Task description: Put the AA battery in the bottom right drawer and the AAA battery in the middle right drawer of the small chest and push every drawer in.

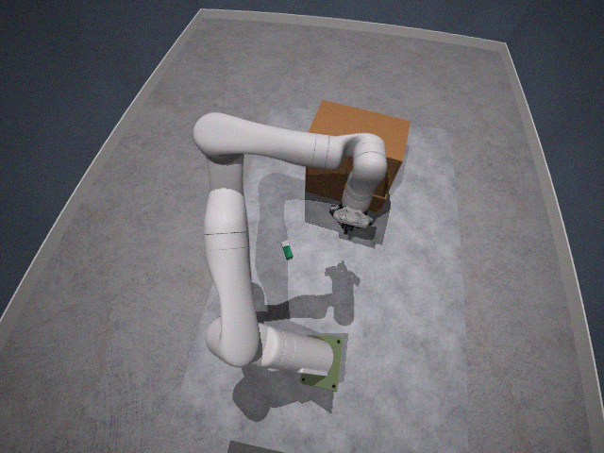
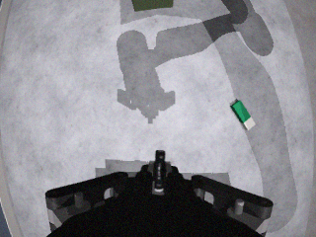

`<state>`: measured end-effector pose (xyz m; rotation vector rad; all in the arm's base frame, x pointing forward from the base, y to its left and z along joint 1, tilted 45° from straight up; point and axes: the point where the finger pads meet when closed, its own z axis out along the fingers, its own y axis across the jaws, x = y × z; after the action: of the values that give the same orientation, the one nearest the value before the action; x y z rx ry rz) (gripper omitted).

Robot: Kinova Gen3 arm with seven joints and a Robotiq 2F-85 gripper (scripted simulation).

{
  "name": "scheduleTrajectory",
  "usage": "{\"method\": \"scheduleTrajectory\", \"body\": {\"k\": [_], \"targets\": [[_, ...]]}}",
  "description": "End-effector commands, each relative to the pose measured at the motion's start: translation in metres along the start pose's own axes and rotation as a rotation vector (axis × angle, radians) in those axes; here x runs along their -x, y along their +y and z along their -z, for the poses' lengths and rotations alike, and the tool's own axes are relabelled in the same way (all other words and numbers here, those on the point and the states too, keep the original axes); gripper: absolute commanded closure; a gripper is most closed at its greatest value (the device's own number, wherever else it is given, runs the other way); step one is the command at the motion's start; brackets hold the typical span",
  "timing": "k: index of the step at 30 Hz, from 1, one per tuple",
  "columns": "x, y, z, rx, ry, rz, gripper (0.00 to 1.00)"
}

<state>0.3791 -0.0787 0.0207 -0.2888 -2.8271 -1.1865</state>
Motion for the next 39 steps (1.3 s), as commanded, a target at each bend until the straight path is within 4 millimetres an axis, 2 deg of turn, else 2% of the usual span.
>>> {"method": "scheduleTrajectory", "body": {"k": [1, 8, 14, 39], "targets": [[0.003, 0.0, 0.014, -0.001, -0.012, 0.003, 0.95], [0.003, 0.0, 0.047, -0.001, -0.012, 0.003, 0.95], [0.003, 0.0, 0.063, -0.001, -0.012, 0.003, 0.95], [0.003, 0.0, 0.068, -0.001, -0.028, 0.004, 0.95]]}}
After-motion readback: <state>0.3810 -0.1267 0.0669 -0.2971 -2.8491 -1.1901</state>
